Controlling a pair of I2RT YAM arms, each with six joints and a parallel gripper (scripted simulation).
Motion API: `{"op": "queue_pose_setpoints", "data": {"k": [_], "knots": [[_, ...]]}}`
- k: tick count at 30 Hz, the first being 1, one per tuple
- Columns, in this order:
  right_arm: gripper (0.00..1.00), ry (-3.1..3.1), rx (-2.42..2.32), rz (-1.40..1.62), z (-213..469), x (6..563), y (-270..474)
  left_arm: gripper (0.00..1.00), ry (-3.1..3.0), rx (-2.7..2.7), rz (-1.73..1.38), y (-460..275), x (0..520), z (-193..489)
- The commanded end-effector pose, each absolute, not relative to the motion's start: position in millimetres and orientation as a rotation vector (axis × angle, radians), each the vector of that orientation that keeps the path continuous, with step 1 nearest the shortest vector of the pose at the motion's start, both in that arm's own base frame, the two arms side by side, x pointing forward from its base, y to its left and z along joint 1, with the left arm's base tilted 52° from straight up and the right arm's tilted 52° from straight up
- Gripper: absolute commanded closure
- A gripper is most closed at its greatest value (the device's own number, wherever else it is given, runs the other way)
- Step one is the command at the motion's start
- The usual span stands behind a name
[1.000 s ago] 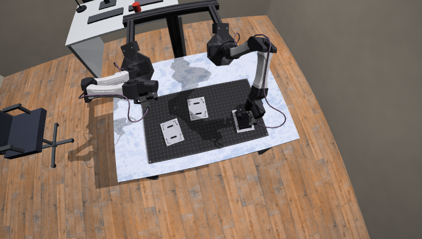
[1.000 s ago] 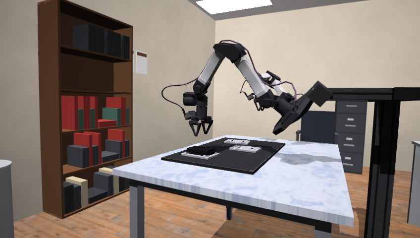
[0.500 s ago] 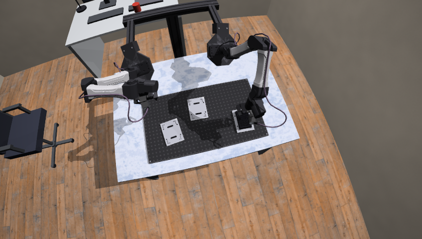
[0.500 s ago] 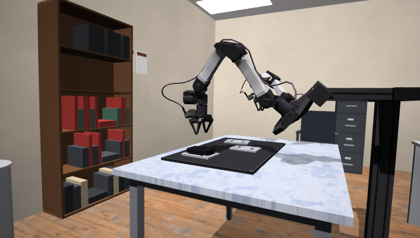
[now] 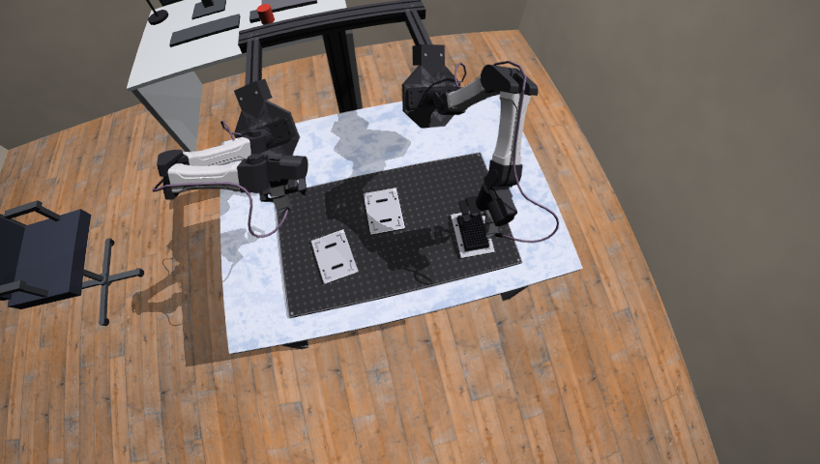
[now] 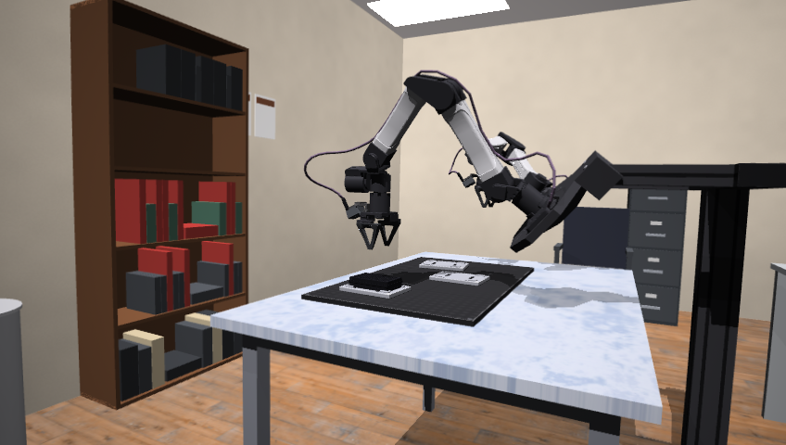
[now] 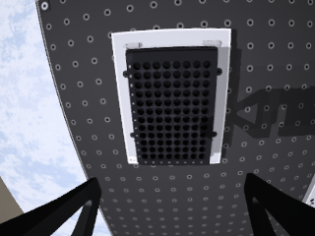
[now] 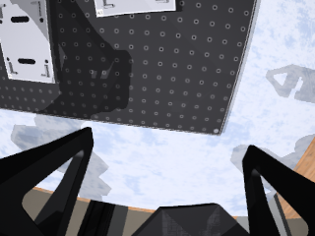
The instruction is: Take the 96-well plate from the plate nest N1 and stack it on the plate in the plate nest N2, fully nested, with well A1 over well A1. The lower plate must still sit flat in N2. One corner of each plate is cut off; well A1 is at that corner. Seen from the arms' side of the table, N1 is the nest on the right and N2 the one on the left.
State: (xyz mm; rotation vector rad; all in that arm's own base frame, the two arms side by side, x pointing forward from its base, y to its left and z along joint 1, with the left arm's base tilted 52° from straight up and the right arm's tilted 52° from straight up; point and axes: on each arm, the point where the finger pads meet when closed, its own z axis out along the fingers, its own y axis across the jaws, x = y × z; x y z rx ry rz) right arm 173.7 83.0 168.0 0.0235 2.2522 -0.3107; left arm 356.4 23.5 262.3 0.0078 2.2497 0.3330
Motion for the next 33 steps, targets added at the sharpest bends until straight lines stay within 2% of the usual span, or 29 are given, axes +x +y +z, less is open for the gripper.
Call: {"op": "queue_pose_setpoints", "data": {"k": [1,33], "knots": [[0.00,2.251,0.022,-0.319,169,173,82,0.00,2.249,-0.036,0.325,29,336,260],[0.00,2.251,0.022,-0.319,169,173,82,0.00,2.262,-0.011,0.324,41,204,220]]}}
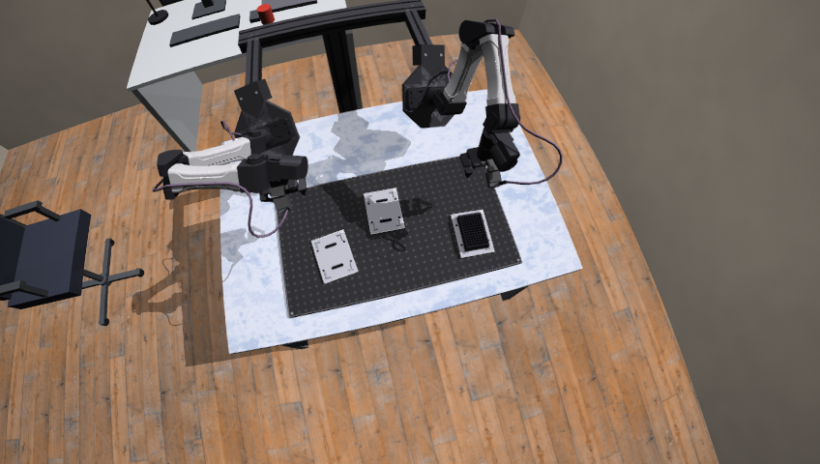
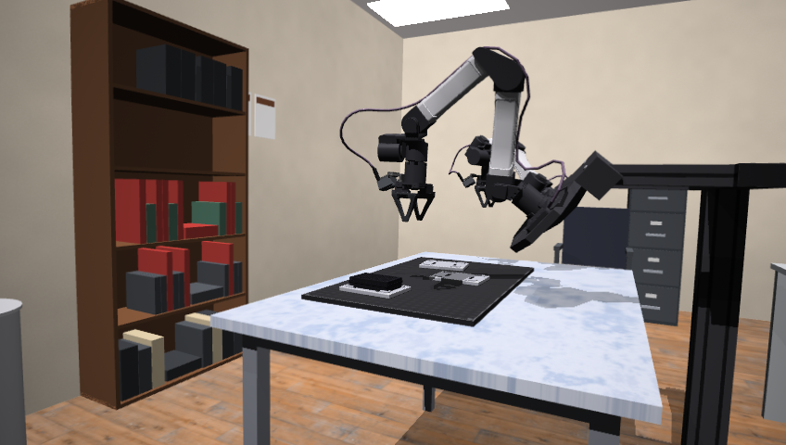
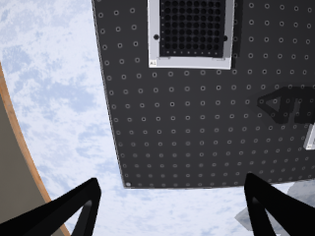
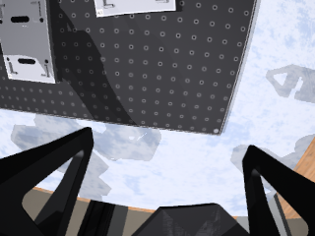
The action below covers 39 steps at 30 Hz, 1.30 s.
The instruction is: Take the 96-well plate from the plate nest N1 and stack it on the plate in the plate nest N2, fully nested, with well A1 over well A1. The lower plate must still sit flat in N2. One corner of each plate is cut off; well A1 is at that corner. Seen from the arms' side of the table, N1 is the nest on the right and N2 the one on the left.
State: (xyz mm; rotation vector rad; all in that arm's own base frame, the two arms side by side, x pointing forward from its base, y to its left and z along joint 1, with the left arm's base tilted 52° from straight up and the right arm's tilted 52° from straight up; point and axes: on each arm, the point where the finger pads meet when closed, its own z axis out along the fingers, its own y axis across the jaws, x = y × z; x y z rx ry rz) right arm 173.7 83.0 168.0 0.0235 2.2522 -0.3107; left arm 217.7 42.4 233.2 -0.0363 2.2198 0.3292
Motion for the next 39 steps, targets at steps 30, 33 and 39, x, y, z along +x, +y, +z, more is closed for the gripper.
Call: {"op": "queue_pose_setpoints", "data": {"k": [30,33,39], "knots": [[0.00,2.251,0.022,-0.319,169,173,82,0.00,2.273,-0.008,0.321,45,171,208],[0.00,2.251,0.022,-0.319,169,173,82,0.00,2.273,-0.008,0.321,45,171,208],[0.00,2.251,0.022,-0.319,169,173,82,0.00,2.273,-0.008,0.321,45,171,208]]}}
